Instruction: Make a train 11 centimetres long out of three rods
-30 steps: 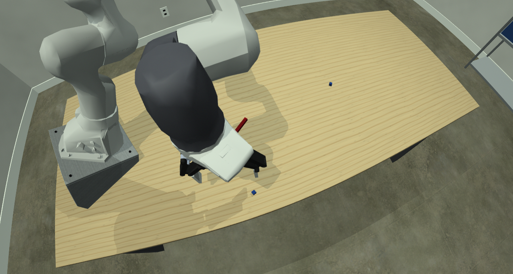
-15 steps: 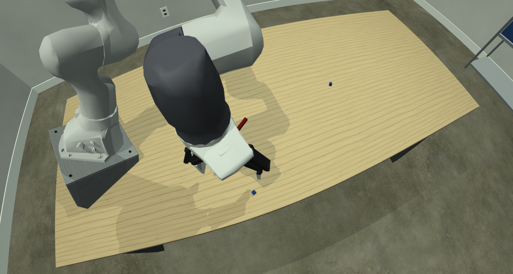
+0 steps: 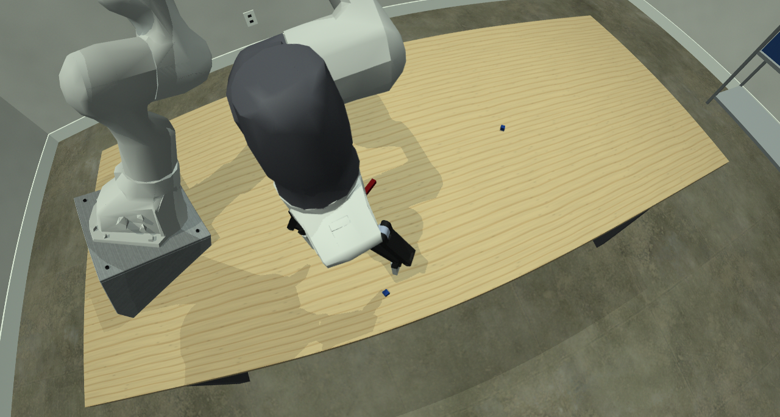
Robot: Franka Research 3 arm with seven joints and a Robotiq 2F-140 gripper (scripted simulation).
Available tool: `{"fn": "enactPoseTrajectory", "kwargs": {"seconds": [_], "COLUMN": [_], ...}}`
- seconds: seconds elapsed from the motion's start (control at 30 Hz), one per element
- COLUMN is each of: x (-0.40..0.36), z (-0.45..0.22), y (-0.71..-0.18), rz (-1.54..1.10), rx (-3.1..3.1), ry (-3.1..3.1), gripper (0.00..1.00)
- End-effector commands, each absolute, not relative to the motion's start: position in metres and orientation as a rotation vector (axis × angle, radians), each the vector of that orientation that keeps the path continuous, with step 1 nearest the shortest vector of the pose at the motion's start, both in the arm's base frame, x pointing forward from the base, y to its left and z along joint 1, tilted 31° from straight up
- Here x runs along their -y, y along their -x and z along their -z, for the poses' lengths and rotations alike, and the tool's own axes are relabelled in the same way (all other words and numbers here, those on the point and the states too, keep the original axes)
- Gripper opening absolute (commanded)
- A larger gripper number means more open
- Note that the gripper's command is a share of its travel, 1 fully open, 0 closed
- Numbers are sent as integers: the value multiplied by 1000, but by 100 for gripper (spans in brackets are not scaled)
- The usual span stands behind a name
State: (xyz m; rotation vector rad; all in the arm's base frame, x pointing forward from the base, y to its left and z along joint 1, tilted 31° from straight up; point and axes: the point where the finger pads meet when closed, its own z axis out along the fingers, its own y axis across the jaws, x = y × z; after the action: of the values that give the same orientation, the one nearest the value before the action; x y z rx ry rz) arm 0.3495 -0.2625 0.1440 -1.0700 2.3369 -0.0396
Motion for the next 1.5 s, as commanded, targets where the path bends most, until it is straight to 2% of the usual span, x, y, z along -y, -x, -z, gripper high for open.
{"fn": "enactPoseTrajectory", "kwargs": {"seconds": [0.0,1.47], "x": [261,239], "z": [-148,-167], "y": [-353,-380], "rz": [-27,-259], "rx": [-2426,-2604], "ry": [875,80], "gripper": [100,100]}}
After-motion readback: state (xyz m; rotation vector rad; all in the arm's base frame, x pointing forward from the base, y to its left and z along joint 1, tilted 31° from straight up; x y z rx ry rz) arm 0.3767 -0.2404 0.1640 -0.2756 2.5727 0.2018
